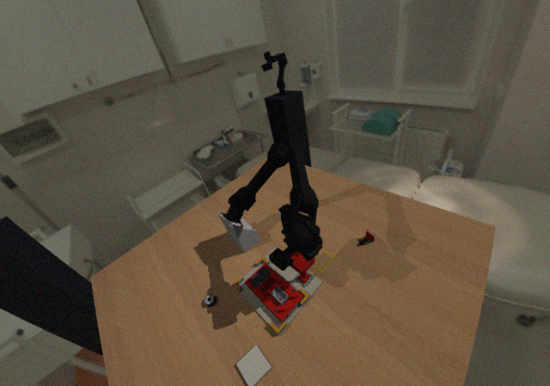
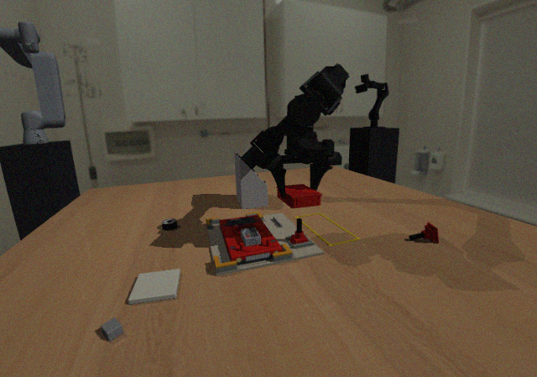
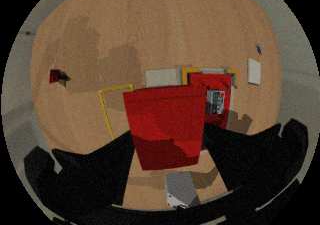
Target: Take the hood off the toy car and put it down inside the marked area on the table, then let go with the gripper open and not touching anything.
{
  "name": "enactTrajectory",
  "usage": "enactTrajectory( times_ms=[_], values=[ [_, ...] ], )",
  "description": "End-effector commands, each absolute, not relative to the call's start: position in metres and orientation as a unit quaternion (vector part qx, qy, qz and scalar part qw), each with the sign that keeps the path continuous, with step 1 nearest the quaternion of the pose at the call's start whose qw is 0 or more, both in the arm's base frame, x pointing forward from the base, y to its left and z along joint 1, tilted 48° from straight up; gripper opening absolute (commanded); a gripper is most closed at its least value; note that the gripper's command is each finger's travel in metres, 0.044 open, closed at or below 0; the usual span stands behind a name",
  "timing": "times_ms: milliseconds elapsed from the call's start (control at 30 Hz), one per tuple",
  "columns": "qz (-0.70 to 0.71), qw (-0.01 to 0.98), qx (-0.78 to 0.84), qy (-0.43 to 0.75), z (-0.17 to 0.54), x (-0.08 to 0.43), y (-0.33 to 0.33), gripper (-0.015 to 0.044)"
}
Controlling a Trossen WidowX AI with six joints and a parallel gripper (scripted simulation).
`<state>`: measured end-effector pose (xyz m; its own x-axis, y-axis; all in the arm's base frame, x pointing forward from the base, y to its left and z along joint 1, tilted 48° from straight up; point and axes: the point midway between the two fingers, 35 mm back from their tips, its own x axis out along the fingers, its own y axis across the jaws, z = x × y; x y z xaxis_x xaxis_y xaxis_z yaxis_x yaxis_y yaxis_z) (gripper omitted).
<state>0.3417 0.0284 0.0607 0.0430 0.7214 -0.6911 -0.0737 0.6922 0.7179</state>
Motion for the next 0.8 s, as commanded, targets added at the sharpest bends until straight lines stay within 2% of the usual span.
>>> enactTrajectory(
  times_ms=[0, 767],
  values=[
    [0.295, 0.669, 0.26, 0.63, 0.072, 0.332, 0.042, 0.0],
    [0.304, 0.664, 0.271, 0.627, 0.127, 0.293, 0.095, 0.0]
  ],
)
